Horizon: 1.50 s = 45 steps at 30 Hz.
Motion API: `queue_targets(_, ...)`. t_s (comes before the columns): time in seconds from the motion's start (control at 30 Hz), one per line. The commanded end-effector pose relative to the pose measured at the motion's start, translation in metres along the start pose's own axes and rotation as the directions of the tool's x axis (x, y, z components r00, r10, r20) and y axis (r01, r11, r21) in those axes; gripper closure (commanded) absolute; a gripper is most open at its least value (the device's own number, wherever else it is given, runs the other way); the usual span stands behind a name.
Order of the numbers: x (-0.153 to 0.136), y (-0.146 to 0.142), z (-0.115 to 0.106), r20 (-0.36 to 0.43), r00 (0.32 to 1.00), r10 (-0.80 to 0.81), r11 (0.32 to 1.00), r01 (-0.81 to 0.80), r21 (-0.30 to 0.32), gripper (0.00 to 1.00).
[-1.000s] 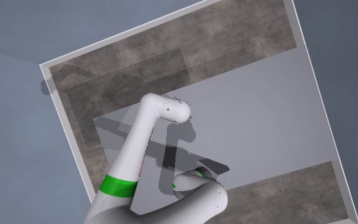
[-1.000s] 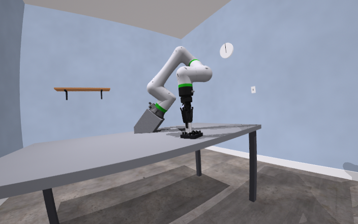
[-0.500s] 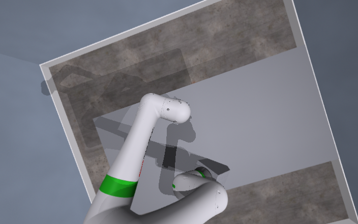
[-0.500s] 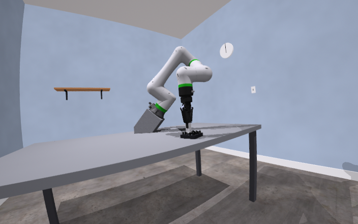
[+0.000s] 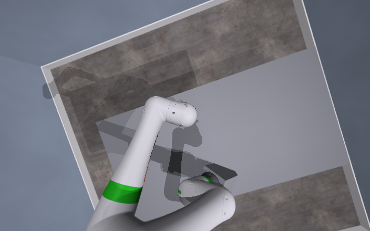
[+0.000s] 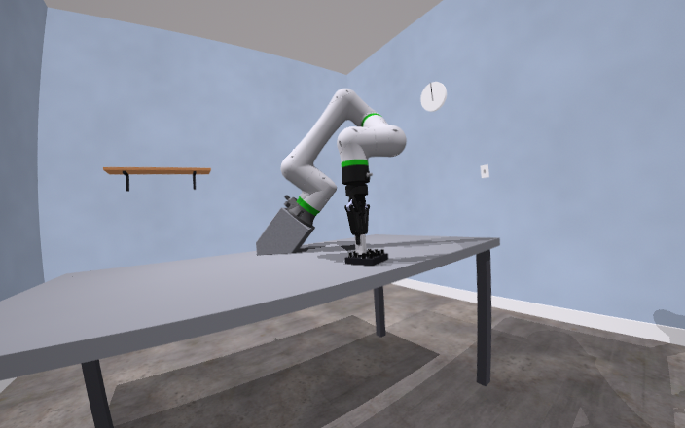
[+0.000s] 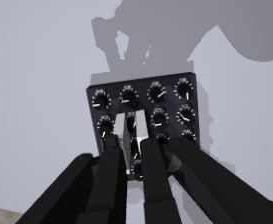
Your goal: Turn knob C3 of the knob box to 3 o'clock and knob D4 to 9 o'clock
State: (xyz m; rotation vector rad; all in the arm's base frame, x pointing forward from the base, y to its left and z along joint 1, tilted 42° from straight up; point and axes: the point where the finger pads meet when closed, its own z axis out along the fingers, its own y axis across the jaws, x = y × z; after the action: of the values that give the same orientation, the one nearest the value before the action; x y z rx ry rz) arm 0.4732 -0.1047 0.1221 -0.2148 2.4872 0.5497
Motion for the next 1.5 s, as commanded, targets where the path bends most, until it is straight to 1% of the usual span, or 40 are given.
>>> queue_targets(0.0,-0.0001,-0.0001,-0.0001,0.000,1.000,0.000,1.000,0.000,0.000,0.95)
queue_targets(0.33,-0.0001,-0.0001,-0.0001,0.000,1.000,0.010,1.000,-0.010,0.000,0.95)
queue_targets(0.7,-0.0001,-0.0001,-0.0001,0.000,0.998,0.058,0.998,-0.058,0.000,0.95)
queue_targets(1.1,-0.0001,-0.0001,-0.0001,0.000,0.978,0.206,0.978,-0.206,0.000,0.95)
queue_targets(1.17,-0.0001,-0.0001,-0.0001,0.000,0.978,0.206,0.978,-0.206,0.000,0.95)
queue_targets(1.47,-0.0001,-0.0001,-0.0001,0.000,0.927,0.375,0.927,-0.375,0.000,0.95)
